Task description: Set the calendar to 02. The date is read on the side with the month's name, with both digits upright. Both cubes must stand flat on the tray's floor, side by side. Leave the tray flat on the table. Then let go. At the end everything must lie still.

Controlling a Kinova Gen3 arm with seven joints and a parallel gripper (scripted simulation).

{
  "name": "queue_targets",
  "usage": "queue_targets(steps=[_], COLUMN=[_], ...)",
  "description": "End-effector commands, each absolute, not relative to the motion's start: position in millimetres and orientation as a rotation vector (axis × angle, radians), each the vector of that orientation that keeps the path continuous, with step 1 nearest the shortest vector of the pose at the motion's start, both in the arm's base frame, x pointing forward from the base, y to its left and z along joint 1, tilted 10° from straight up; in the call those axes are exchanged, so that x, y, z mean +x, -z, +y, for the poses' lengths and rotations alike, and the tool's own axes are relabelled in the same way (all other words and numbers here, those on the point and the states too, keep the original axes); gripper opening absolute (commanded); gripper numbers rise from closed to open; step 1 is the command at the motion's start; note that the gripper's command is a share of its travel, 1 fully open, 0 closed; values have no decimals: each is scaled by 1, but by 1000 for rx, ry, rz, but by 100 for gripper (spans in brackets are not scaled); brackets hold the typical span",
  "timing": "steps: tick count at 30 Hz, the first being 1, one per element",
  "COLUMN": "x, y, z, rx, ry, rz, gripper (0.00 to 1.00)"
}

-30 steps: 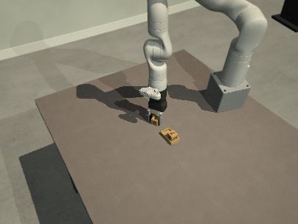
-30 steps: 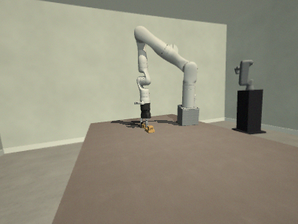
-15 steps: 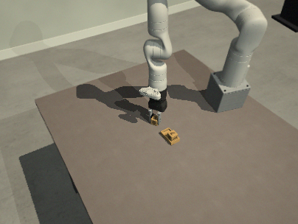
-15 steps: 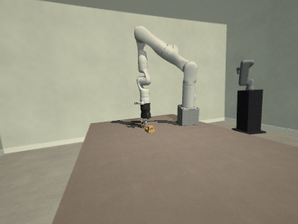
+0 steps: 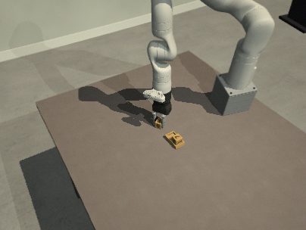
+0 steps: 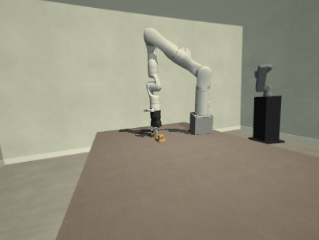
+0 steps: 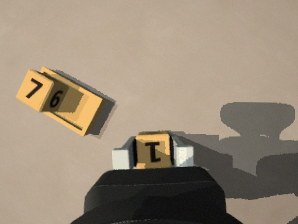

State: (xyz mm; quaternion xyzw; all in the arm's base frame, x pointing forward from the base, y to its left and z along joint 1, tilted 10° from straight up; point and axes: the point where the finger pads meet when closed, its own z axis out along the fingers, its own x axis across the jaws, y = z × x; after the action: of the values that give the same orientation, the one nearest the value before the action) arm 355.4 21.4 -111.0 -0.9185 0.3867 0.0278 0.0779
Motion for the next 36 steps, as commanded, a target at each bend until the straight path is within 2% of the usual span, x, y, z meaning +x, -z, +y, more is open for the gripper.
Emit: queue_targets(steps=[1, 36], x=[356, 355], y=[111, 99], z=[23, 21], rx=[-2742, -2743], ry=[-84, -87], rz=[1169, 1168], gripper=[60, 60])
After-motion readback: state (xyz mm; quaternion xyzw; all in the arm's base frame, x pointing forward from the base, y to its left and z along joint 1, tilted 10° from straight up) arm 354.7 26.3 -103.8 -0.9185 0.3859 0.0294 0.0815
